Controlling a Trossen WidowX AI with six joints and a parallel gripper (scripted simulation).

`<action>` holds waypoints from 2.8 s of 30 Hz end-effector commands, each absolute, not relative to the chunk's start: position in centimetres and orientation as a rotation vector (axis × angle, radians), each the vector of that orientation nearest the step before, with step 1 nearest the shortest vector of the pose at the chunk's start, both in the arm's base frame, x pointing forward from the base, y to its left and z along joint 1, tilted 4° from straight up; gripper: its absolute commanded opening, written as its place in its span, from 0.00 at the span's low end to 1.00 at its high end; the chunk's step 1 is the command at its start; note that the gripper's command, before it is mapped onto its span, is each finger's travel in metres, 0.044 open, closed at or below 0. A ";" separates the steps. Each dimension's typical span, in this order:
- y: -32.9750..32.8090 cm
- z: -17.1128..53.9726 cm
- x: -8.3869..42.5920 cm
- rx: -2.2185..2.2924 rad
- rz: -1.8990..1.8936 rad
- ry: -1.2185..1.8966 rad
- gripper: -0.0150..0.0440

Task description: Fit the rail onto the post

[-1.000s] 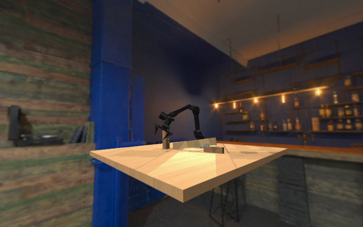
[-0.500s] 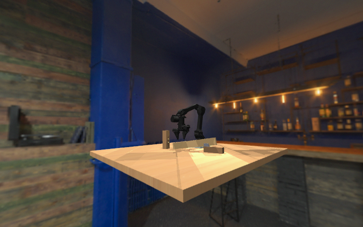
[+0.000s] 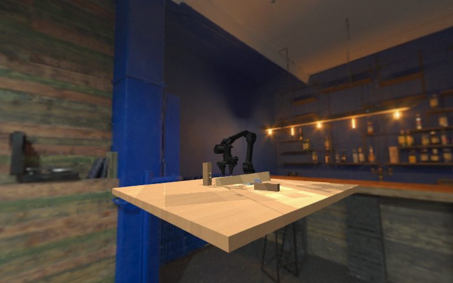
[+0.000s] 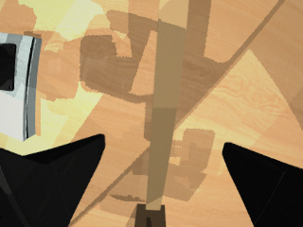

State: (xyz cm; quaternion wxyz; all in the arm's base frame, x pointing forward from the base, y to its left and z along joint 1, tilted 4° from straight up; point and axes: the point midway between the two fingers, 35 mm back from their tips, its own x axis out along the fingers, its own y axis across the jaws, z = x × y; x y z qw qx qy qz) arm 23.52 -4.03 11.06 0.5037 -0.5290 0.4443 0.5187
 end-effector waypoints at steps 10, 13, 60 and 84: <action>-3.8 8.8 23.7 -1.275 1.264 1.067 1.00; -3.8 8.3 23.7 -1.275 1.264 1.067 1.00; -3.5 4.8 23.7 -1.274 1.264 1.067 0.25; -3.6 5.4 23.7 -1.275 1.264 1.067 0.25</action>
